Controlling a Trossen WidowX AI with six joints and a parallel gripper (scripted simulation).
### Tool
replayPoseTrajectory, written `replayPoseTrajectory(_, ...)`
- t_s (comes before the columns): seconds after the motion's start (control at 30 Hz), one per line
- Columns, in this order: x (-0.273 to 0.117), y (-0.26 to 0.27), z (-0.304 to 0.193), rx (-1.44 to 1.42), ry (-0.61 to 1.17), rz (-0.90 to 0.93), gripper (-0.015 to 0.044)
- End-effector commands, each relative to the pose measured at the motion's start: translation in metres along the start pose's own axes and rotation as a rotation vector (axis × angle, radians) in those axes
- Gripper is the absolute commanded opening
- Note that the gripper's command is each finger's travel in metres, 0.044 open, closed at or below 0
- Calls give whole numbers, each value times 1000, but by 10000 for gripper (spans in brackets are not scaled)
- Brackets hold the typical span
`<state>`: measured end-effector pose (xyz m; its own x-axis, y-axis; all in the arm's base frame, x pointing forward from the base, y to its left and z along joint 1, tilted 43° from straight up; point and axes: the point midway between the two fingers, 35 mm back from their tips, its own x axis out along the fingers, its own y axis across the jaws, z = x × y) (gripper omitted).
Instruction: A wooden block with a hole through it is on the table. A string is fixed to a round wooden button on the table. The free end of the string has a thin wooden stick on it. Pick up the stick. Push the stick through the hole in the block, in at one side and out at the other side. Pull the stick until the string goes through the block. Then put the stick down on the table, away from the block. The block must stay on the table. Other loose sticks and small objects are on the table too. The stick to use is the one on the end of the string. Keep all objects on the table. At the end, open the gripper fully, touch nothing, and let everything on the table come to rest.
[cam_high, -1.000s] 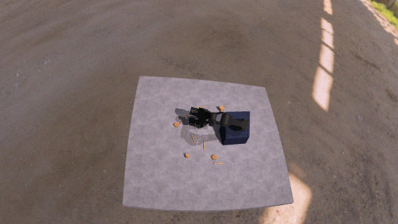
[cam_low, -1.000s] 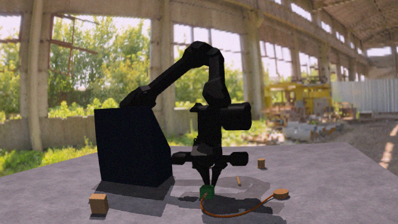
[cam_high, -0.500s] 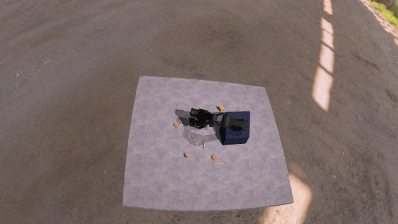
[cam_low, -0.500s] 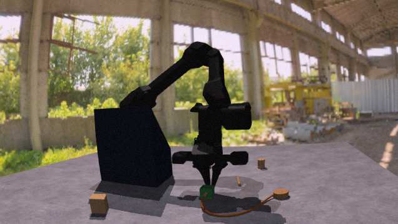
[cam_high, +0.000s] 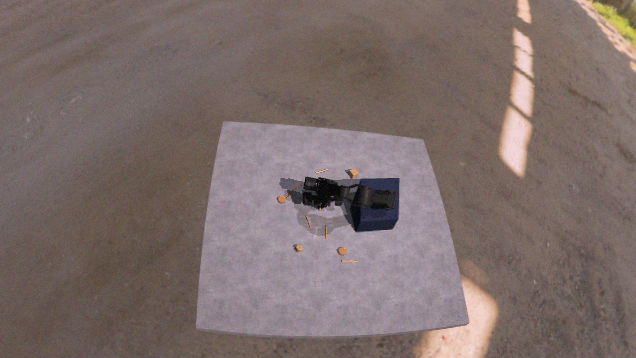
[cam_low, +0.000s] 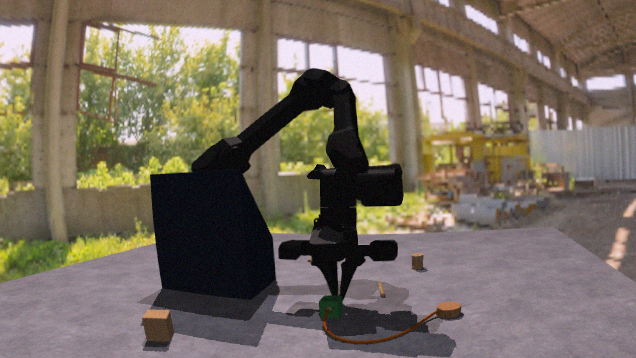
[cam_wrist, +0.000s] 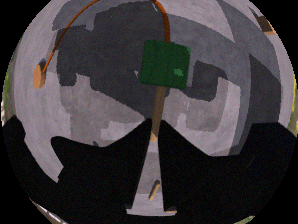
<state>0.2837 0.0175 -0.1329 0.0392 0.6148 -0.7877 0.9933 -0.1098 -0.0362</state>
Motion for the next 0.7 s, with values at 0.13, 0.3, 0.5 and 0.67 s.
replayPoseTrajectory(0.13, 0, 0, -10, 2, 5, -1, 0)
replayPoseTrajectory(0.3, -1, 0, -15, 2, 5, -2, 0)
replayPoseTrajectory(0.5, -1, 1, -21, 2, 5, -3, 0)
replayPoseTrajectory(0.67, -2, 1, -26, 2, 6, -2, 0)
